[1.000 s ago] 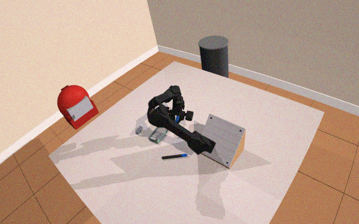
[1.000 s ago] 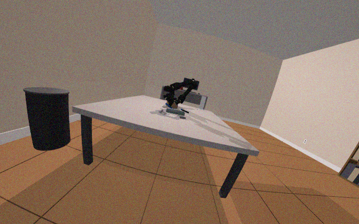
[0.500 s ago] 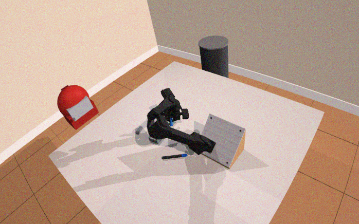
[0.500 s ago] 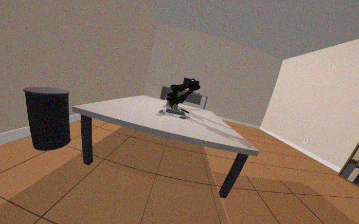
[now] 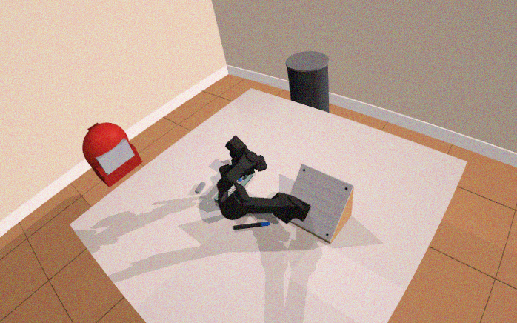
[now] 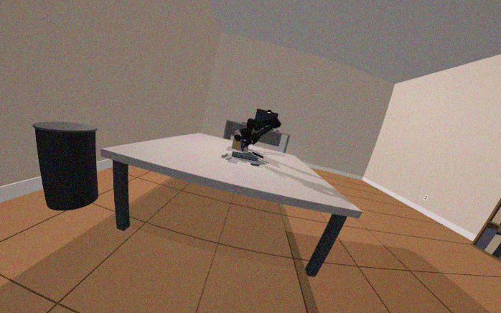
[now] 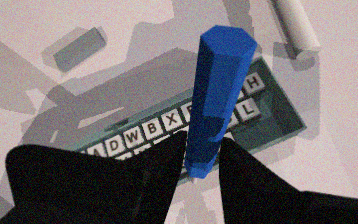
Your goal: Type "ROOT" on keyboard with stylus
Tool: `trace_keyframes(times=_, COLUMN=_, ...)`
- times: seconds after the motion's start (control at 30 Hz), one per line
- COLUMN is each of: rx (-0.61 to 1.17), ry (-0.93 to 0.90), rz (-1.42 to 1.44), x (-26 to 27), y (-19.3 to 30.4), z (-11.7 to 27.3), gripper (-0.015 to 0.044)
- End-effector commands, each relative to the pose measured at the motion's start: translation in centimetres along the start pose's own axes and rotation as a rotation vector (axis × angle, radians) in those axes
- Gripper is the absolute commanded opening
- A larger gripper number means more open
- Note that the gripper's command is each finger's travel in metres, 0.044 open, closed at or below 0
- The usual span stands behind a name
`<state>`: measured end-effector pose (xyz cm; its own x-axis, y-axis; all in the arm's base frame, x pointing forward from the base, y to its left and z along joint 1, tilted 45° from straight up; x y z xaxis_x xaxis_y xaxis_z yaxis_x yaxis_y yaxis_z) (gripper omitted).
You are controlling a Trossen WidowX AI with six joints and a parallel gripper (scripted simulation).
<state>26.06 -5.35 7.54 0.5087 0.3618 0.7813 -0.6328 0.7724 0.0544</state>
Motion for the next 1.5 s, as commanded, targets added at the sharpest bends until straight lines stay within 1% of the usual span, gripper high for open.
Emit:
trace_keyframes(times=0.0, rx=-0.067, ry=-0.089, rz=0.124, x=1.8, y=0.6, z=0.6, gripper=0.0)
trace_keyframes(times=0.6, rx=-0.274, ry=-0.349, rz=0.493, x=5.0, y=4.4, z=3.3, gripper=0.0)
trace_keyframes(times=0.83, rx=-0.275, ry=-0.351, rz=0.496, x=5.0, y=4.6, z=3.2, gripper=0.0)
trace_keyframes(times=1.2, rx=-0.275, ry=-0.352, rz=0.496, x=4.6, y=6.6, z=0.7, gripper=0.0)
trace_keyframes(times=1.4, rx=-0.275, ry=-0.353, rz=0.495, x=4.6, y=6.8, z=0.5, gripper=0.0)
trace_keyframes(times=1.47, rx=-0.275, ry=-0.353, rz=0.495, x=4.5, y=6.8, z=0.5, gripper=0.0053)
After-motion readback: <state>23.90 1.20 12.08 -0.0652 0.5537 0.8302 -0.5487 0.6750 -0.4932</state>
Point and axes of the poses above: the point midway between the two fingers, 35 mm back from their tips, its own z axis back along the fingers, its own x axis across the jaws, y = z × x, the point moved 7 cm from there along z, back along the fingers, and after that the axes turned 14 degrees about -z, right-handed, at the moved point
